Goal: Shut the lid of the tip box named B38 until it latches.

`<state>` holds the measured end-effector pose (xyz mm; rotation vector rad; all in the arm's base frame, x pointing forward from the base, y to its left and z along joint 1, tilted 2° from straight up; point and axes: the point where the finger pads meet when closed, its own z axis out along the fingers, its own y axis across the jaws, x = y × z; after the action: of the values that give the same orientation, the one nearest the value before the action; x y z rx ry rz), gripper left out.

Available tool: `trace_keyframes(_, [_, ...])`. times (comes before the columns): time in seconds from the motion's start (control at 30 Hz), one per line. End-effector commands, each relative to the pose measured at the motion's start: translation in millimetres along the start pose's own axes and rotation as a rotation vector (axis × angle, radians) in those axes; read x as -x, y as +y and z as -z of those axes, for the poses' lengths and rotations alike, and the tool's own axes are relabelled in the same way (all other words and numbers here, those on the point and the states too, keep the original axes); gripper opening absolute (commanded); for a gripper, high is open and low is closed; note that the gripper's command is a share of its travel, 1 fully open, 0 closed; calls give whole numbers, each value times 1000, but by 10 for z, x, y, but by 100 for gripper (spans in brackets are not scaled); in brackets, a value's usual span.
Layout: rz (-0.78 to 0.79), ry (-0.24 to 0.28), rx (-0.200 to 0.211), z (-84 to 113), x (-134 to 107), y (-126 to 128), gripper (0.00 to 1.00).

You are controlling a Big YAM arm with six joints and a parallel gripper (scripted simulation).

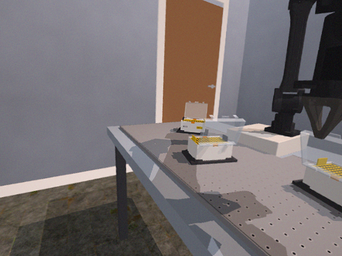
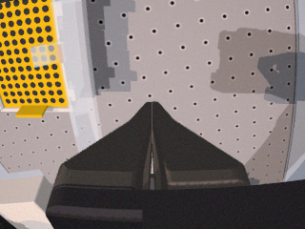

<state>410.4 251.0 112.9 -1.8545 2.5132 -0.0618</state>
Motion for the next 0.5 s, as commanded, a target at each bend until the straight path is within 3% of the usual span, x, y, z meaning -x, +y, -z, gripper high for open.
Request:
trace_keyframes(0.0, [-20, 2, 0, -102, -25, -76, 0])
trace_keyframes(0.2, [-19, -35, -32, -10, 63, -164, 0])
trace_keyframes(0.27, [-16, -10, -10, -170, -9, -94, 0])
trace_keyframes(0.37, [-17, -31, -29, -86, 67, -167, 0])
trace_keyframes(0.43, [-15, -7, -7, -235, -14, -88, 0])
trace_keyframes(0.47, [-15, -15, -15, -186, 1, -105, 0])
